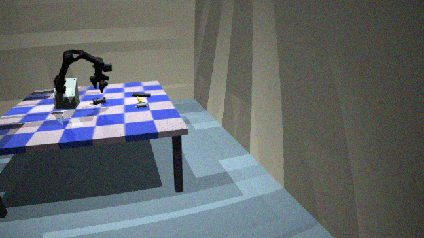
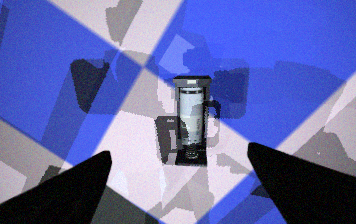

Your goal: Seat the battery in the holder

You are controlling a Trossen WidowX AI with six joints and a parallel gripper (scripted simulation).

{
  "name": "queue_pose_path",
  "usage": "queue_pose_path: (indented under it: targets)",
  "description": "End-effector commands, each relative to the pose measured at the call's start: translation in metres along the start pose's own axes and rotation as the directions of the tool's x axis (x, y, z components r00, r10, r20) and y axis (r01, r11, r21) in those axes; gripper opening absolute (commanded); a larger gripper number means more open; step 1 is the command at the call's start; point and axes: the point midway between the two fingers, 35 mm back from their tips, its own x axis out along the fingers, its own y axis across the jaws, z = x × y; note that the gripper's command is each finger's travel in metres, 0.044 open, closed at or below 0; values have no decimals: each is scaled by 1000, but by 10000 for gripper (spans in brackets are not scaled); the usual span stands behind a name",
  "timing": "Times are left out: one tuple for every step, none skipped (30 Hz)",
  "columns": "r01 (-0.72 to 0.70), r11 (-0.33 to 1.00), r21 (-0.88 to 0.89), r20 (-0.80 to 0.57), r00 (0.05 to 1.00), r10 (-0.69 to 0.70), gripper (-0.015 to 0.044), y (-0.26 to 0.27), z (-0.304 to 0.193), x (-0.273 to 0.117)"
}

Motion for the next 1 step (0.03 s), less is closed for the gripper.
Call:
queue_pose_path:
  targets:
    - [-4, 1000, 6, 1, 1000, 4, 440, 0, 0, -1]
